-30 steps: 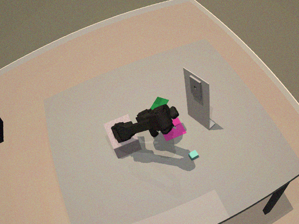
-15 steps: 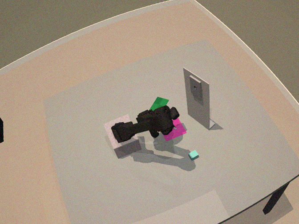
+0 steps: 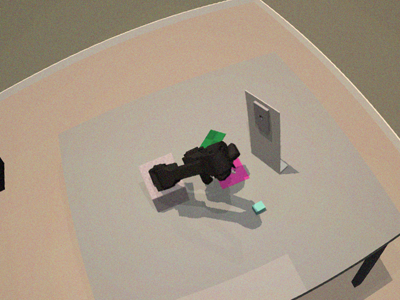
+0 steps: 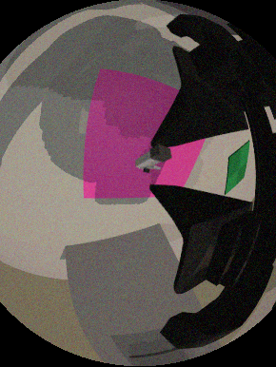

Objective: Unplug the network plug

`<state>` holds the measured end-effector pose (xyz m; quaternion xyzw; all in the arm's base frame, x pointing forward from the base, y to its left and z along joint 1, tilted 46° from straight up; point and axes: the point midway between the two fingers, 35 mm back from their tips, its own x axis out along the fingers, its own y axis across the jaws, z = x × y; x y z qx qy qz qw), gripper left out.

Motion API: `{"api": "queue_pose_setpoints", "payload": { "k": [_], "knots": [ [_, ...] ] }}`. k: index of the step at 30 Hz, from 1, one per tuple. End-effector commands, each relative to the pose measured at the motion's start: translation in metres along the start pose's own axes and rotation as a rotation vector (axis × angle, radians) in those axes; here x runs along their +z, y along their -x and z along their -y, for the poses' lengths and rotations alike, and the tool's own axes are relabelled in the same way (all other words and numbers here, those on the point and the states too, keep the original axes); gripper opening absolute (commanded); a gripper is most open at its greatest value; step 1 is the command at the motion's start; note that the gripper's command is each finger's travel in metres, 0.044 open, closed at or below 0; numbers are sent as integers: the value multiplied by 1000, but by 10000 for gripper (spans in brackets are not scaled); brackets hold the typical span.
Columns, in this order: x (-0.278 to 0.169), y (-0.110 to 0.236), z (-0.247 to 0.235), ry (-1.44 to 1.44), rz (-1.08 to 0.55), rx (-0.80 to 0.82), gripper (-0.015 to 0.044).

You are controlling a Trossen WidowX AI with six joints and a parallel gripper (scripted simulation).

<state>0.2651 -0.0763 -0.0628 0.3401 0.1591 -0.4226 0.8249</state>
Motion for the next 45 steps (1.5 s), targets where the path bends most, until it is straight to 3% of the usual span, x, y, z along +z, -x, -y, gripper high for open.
{"api": "queue_pose_setpoints", "payload": {
  "k": [1, 45],
  "knots": [
    [0, 1, 0, -1, 0, -1, 156],
    [-7, 33, -7, 1, -13, -11, 156]
  ]
}}
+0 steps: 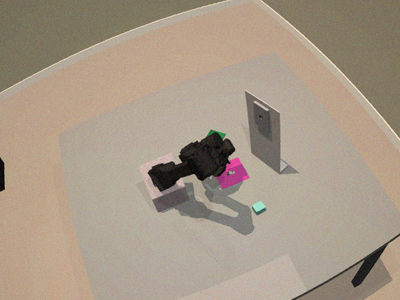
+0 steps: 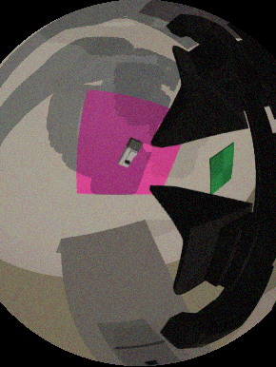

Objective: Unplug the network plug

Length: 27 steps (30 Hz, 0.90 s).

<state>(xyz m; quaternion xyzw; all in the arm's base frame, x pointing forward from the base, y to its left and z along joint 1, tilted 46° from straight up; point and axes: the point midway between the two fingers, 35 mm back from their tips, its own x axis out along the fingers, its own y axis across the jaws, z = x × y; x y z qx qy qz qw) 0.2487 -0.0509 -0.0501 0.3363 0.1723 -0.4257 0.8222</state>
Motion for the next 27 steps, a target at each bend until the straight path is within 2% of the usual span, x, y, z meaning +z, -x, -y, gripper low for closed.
{"api": "queue_pose_setpoints", "payload": {
  "k": [1, 27],
  "knots": [
    [1, 2, -5, -14, 4, 7, 156],
    [-3, 17, -18, -16, -3, 1, 156]
  ]
}}
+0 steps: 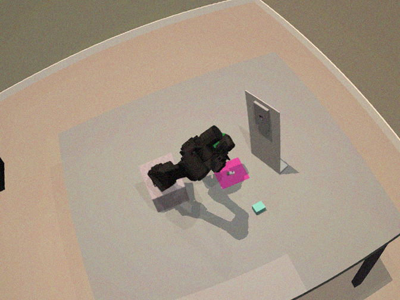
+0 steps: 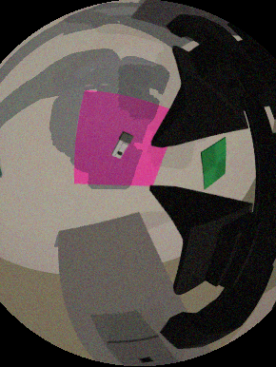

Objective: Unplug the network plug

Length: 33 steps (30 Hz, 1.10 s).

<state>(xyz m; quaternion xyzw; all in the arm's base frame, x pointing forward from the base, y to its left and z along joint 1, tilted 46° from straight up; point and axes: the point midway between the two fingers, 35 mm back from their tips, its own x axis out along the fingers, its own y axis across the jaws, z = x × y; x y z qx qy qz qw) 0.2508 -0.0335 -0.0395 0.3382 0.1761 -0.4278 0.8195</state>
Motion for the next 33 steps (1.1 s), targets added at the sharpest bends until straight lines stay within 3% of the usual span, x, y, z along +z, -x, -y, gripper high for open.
{"api": "queue_pose_setpoints", "payload": {
  "k": [1, 33],
  "knots": [
    [1, 3, -5, -14, 4, 8, 156],
    [2, 28, -19, -12, 8, 10, 156]
  ]
}}
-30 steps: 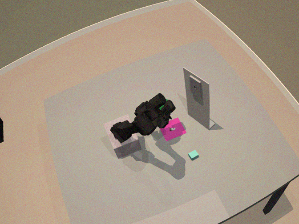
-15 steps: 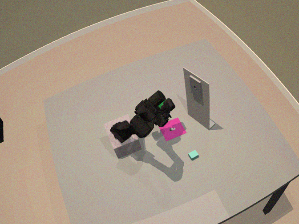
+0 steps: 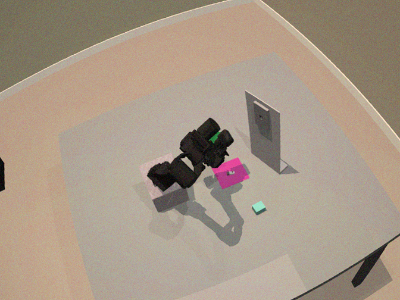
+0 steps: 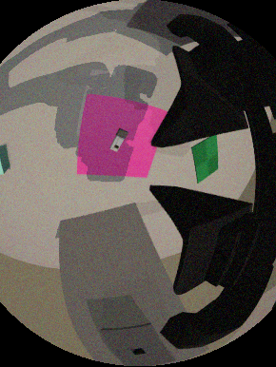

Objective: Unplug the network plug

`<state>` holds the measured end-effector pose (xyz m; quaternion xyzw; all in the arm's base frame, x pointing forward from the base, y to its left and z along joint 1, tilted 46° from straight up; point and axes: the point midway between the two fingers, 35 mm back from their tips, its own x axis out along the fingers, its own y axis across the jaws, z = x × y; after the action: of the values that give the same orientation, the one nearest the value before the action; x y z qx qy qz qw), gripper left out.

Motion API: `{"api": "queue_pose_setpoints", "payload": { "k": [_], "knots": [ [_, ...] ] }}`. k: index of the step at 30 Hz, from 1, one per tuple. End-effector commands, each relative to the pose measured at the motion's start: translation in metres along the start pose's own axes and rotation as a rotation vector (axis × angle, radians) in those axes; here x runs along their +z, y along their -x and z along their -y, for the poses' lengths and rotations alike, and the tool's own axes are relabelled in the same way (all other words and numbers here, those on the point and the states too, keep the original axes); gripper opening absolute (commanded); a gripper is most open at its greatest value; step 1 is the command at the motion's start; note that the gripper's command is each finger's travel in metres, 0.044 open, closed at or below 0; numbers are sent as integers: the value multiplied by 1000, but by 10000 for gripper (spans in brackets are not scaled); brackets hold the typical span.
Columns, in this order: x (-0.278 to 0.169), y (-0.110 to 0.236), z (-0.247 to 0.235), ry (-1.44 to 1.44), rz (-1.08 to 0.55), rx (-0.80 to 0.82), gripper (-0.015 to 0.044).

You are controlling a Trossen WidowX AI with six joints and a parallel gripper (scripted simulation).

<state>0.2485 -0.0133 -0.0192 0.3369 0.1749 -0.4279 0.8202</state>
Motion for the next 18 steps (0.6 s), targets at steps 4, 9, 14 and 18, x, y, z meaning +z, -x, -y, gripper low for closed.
{"api": "queue_pose_setpoints", "payload": {
  "k": [4, 9, 14, 18],
  "knots": [
    [2, 7, -6, -14, 5, 10, 156],
    [3, 11, -7, -13, 7, 12, 156],
    [4, 16, -9, -12, 9, 14, 156],
    [5, 20, -10, -12, 11, 16, 156]
  ]
}}
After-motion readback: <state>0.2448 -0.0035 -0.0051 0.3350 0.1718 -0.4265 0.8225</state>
